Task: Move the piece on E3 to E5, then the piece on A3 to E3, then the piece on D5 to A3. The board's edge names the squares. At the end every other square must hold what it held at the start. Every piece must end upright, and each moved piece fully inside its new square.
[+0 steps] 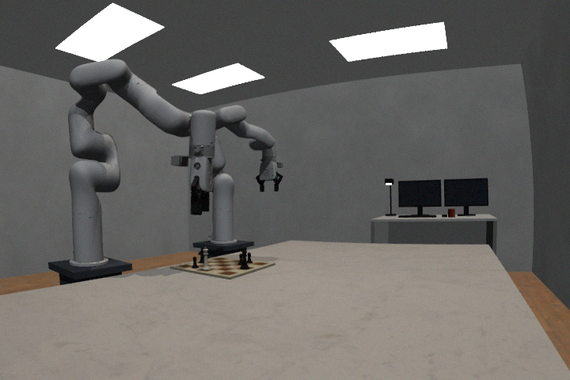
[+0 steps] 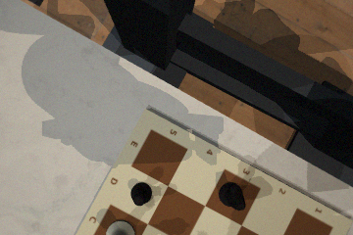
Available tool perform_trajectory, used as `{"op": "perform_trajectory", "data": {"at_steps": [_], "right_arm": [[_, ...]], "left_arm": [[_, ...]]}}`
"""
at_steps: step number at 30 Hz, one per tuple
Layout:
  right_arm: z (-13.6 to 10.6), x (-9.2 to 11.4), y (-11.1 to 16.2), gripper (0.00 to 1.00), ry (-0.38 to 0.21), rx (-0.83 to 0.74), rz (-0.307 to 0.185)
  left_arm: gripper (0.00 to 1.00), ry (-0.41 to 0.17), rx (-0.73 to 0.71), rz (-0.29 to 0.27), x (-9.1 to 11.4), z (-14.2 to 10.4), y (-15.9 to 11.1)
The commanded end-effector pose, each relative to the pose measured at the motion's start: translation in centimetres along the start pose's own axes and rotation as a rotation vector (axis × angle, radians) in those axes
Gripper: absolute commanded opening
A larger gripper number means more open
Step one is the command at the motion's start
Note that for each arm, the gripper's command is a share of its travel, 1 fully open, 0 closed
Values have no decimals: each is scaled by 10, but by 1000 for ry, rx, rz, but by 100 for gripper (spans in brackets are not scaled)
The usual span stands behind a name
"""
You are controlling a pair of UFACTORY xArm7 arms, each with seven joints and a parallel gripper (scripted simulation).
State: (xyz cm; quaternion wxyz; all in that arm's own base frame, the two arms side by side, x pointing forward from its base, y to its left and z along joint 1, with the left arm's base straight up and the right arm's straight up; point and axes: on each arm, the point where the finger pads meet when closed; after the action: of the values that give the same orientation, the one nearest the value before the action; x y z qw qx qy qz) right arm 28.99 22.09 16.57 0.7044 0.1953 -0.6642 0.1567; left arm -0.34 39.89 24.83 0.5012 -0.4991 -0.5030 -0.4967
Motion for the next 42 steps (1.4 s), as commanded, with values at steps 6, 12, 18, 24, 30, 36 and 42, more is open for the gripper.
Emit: {"op": "perform_trajectory", "data": {"at_steps": [6,12,18,24,30,36,42], "right_arm": [[3,1,22,100,-39,170,70],[3,1,22,100,-39,170,70],[3,1,22,100,-39,170,70],[3,1,22,100,-39,170,70],[1,-25,20,100,-39,169,71],[1,-42,19,100,-39,170,70],[1,-42,19,39,-39,170,70]], "left_arm": [[100,4,0,-1,2,1,0],[100,4,0,-1,2,1,0],[100,4,0,-1,2,1,0],[100,4,0,-1,2,1,0],[100,4,0,-1,2,1,0],[100,4,0,-1,2,1,0],[100,4,0,-1,2,1,0]]}}
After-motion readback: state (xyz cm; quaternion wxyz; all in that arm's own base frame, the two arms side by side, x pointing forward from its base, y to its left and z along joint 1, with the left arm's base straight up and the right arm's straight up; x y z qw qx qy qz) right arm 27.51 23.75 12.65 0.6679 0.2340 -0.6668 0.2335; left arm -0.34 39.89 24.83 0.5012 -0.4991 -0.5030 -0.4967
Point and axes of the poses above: on each arm, the point where the finger pads meet when closed, its own x axis back along the fingers, its own y axis across the jaws, z = x × y
